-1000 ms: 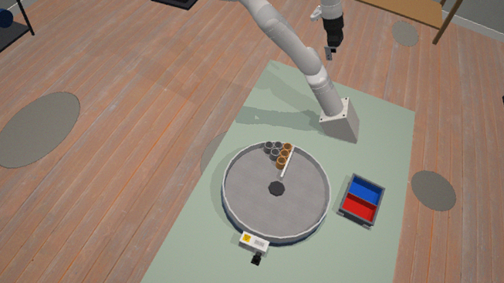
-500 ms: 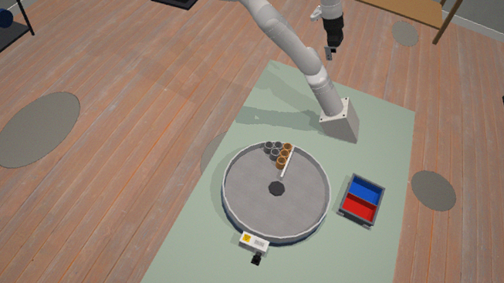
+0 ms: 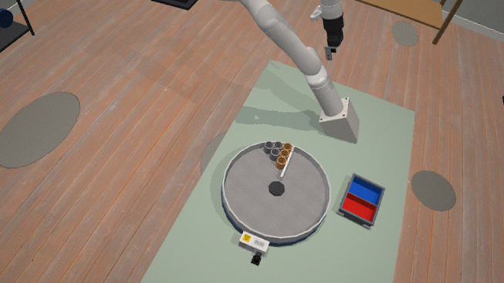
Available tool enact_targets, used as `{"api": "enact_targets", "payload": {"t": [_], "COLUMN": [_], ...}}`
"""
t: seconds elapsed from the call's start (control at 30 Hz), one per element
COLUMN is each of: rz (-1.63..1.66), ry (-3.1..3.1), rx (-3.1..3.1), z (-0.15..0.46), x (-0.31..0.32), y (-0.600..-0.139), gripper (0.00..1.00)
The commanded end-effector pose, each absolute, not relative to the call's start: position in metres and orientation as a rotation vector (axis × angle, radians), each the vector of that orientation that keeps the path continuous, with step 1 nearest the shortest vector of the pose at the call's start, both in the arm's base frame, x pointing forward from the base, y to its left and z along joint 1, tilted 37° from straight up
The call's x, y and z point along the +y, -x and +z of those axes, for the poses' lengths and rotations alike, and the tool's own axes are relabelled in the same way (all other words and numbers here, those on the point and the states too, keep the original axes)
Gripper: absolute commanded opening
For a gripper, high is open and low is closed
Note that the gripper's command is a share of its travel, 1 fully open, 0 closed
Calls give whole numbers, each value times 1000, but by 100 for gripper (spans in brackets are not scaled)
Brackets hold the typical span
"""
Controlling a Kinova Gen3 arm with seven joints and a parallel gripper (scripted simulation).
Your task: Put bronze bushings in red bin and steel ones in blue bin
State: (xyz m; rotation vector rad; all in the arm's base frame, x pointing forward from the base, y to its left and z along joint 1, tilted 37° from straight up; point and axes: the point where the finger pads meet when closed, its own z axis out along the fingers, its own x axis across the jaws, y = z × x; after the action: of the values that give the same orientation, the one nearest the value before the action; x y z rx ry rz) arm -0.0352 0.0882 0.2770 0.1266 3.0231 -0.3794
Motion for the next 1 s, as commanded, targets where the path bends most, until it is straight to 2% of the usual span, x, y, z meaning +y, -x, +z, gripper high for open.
{"api": "enact_targets", "payload": {"t": [0.0,0.1,0.27,0.37,0.53,0.7,0.87,0.97], "rz": [-379,-379,-379,-379,-379,-379,-379,-379], "ry": [-127,-127,-127,-127,-127,-127,-127,-127], "rx": [3023,3023,3023,3023,3023,3023,3023,3023], "z": [277,277,269,269,262,262,254,254], "x": [89,89,106,106,122,122,139,139], "y": [35,35,-18,-18,-71,-71,-124,-124], "gripper": [100,100,100,100,100,100,100,100]}}
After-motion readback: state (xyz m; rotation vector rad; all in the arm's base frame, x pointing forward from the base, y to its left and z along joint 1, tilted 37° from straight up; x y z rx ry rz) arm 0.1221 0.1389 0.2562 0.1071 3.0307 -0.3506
